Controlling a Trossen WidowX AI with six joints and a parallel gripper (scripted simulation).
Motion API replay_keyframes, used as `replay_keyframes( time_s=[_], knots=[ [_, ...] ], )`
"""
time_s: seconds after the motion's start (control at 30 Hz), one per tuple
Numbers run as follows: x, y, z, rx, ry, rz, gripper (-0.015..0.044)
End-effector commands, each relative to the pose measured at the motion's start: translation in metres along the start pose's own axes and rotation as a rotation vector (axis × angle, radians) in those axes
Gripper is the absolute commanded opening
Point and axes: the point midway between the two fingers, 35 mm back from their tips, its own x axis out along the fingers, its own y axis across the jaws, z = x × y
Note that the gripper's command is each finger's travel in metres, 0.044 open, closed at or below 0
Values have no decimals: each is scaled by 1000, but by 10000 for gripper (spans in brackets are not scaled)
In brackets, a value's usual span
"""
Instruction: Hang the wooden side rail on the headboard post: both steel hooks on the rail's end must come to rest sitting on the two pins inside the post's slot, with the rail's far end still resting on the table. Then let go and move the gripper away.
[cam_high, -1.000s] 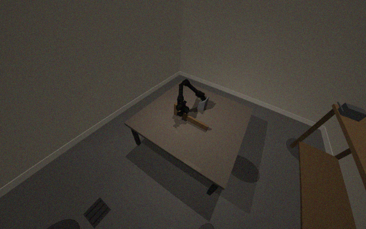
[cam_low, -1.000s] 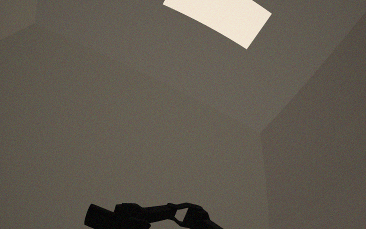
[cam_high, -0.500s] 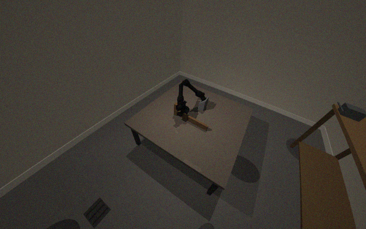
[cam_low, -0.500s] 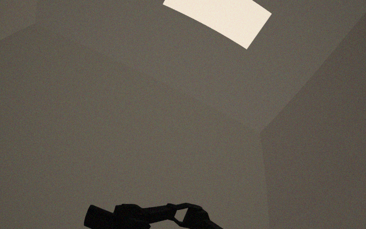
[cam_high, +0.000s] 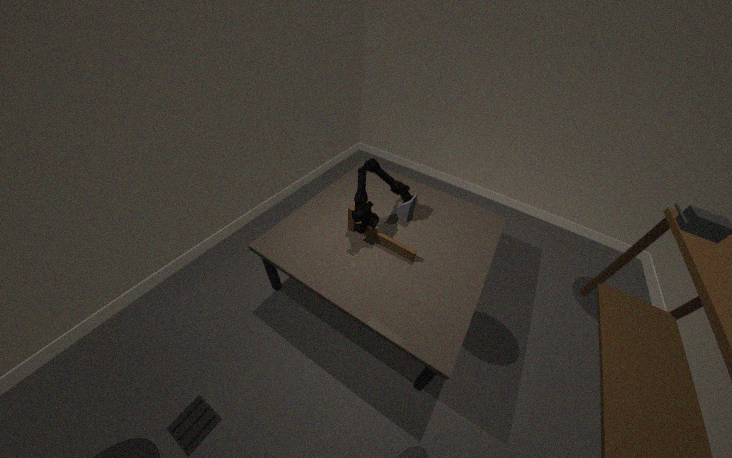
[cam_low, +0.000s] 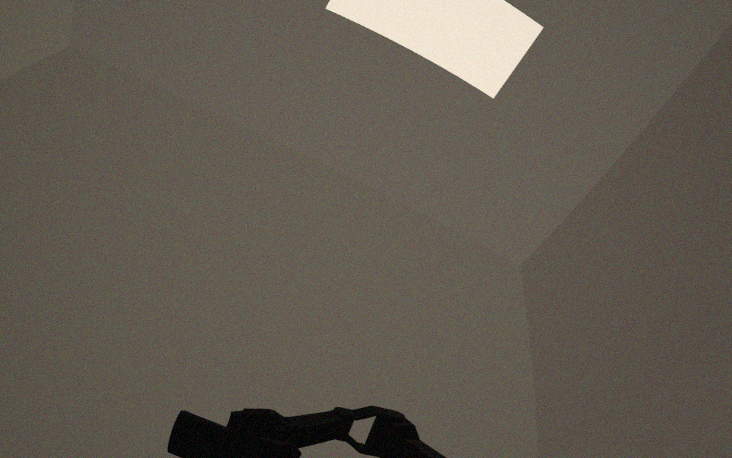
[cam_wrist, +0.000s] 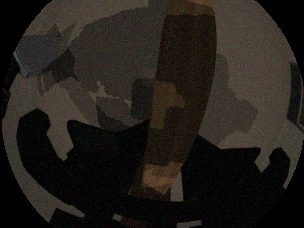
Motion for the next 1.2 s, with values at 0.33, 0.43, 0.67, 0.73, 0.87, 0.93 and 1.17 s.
replay_keyframes(
  time_s=[0.33, 0.43, 0.67, 0.73, 0.87, 0.93, 1.17],
  knots=[
    [0, 0, 0, 0, 0, 0, 263],
    [-2, 0, 0, 0, 0, 0, 341],
    [-40, 0, 1, 8, 10, -3, 440],
    [-40, 0, 1, 8, 10, -3, 440],
    [-40, 0, 1, 8, 10, -3, 440],
    [-40, 0, 7, 8, 10, -3, 440],
    [-39, 1, 31, 8, 9, -3, 440]
  ],
)
